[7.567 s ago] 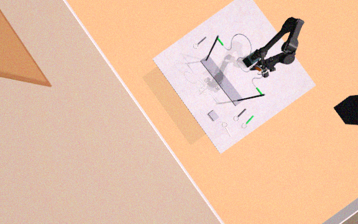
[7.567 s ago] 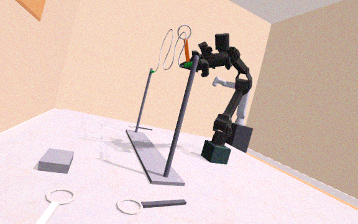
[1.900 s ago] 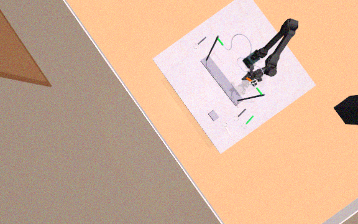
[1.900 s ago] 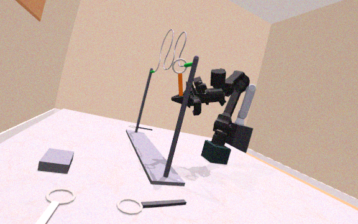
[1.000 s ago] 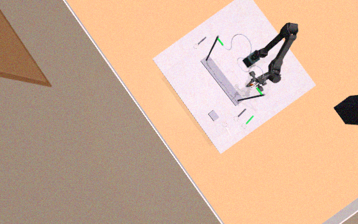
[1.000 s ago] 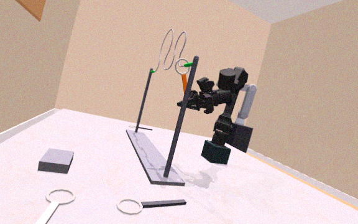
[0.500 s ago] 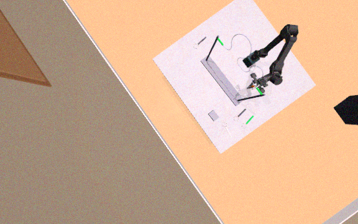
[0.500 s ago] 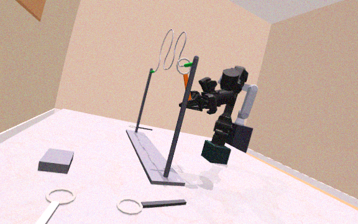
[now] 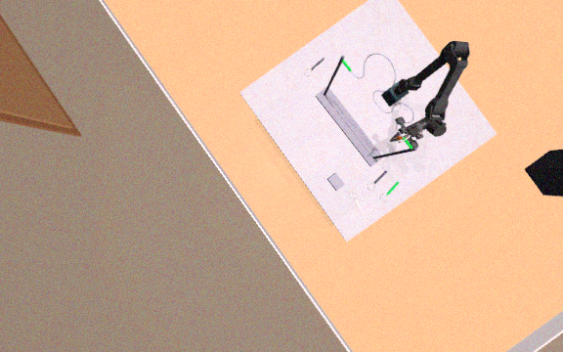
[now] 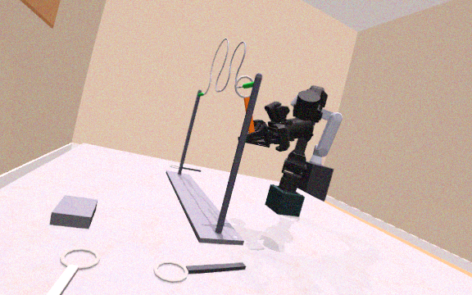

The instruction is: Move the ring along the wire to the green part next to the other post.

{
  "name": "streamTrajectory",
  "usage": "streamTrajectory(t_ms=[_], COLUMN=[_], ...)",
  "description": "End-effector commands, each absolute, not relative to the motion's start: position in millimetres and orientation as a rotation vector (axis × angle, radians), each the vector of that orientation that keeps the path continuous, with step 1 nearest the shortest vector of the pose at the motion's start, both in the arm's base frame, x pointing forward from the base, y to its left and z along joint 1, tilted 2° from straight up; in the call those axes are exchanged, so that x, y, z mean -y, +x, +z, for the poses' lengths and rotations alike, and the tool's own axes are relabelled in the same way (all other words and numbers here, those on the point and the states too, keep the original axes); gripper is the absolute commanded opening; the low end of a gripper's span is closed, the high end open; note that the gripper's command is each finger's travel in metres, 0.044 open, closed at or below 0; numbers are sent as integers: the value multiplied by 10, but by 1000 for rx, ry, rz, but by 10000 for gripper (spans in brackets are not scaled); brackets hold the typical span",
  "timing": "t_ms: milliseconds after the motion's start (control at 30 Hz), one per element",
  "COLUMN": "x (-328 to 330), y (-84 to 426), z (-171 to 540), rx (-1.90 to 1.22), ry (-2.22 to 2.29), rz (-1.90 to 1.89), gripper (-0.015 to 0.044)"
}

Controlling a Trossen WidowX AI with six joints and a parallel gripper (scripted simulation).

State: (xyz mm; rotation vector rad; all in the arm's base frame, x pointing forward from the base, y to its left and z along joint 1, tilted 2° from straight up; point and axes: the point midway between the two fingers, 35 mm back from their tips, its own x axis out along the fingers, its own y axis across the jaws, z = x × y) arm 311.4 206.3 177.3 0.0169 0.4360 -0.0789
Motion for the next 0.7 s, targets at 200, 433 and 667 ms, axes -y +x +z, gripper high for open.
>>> streamTrajectory(t_ms=[200, 433, 667], x=[-2172, -2178, -2185], y=[3121, 3122, 3120], z=[1797, 1729, 1626], rx=[-431, -431, -431], ry=[23, 23, 23], rz=[-82, -82, -82], gripper=[-150, -150, -150])
